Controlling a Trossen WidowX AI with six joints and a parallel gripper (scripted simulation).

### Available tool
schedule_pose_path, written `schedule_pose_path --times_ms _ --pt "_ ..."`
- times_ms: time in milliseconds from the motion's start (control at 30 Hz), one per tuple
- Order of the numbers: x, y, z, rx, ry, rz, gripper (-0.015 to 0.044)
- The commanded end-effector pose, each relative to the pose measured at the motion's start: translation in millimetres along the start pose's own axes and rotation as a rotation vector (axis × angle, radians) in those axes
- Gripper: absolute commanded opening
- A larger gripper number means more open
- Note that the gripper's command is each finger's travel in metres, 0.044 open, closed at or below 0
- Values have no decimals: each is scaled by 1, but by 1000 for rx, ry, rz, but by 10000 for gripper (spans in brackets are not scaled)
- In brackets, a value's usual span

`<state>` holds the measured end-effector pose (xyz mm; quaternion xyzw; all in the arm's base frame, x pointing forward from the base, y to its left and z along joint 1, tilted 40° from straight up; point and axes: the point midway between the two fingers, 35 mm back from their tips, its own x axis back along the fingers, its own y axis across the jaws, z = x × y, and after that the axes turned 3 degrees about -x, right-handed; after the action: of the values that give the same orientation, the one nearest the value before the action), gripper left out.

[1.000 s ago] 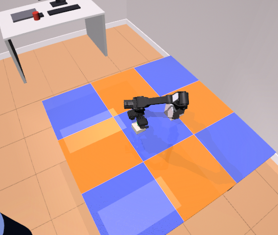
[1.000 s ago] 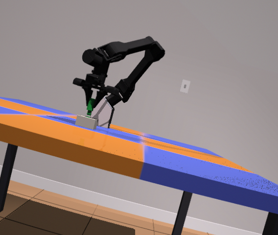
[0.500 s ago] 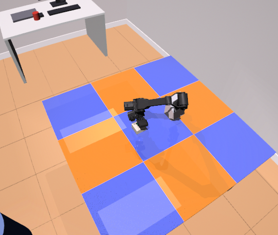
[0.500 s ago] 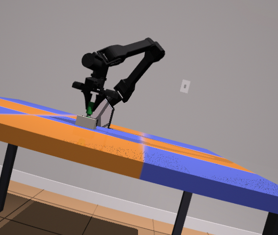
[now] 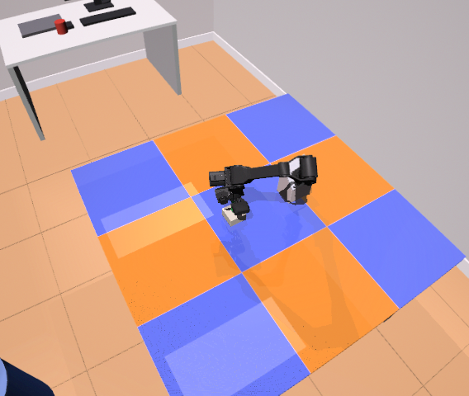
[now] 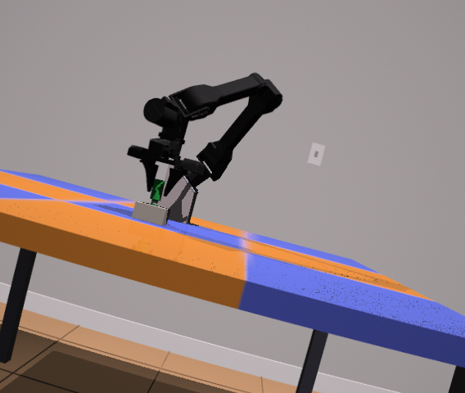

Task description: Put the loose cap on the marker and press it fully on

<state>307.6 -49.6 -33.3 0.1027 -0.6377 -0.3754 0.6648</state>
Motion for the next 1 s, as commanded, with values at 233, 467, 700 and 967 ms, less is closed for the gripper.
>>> schedule_pose_path --times_ms 233,467,700,967 --pt "0 0 0 0 0 0 440" --pt "75 -1 0 -1 0 3 440" --pt "70 -2 1 117 0 2 361" --pt "65 -4 2 234 -1 0 151"
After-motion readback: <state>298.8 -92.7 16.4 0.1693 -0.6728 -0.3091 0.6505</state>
